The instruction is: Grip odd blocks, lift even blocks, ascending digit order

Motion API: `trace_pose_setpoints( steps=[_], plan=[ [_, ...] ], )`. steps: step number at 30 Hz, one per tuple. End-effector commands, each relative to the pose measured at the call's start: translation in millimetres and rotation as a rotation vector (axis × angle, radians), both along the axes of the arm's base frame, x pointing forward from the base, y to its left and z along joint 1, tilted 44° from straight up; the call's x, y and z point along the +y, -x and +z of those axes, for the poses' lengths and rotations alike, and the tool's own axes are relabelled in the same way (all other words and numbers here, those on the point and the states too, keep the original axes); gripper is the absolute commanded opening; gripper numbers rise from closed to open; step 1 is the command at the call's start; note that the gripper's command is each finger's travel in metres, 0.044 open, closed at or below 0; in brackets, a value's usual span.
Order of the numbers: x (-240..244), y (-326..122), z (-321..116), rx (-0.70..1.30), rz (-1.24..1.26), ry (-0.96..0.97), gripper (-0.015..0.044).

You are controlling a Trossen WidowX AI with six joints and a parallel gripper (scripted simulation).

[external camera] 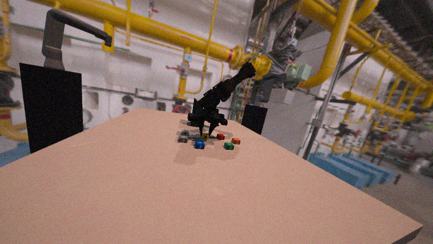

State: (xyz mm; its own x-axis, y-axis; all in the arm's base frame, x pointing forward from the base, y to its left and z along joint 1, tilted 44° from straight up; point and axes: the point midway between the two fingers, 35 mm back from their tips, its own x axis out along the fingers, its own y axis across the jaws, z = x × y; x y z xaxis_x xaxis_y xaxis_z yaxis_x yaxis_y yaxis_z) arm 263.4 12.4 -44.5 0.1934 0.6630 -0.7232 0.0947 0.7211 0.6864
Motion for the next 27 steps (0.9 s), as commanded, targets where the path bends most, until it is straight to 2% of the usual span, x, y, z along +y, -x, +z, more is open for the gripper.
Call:
trace_pose_setpoints(
  steps=[1,7,17,19,24,27],
  plan=[
    [0.4,-0.1,0.2,0.001,-0.003,-0.004,0.0251],
    [0.4,-0.1,0.2,0.001,-0.003,-0.004,0.0400],
    [-24.1,6.8,26.2,0.001,-0.003,-0.002,0.0400],
    [-31.8,7.4,32.8,0.002,-0.004,0.001,0.0347],
    [-76.9,21.5,82.3,0.003,-0.003,0.002,0.0216],
    [-78.5,22.4,84.4,0.003,-0.003,0.001,0.0137]
  ],
)
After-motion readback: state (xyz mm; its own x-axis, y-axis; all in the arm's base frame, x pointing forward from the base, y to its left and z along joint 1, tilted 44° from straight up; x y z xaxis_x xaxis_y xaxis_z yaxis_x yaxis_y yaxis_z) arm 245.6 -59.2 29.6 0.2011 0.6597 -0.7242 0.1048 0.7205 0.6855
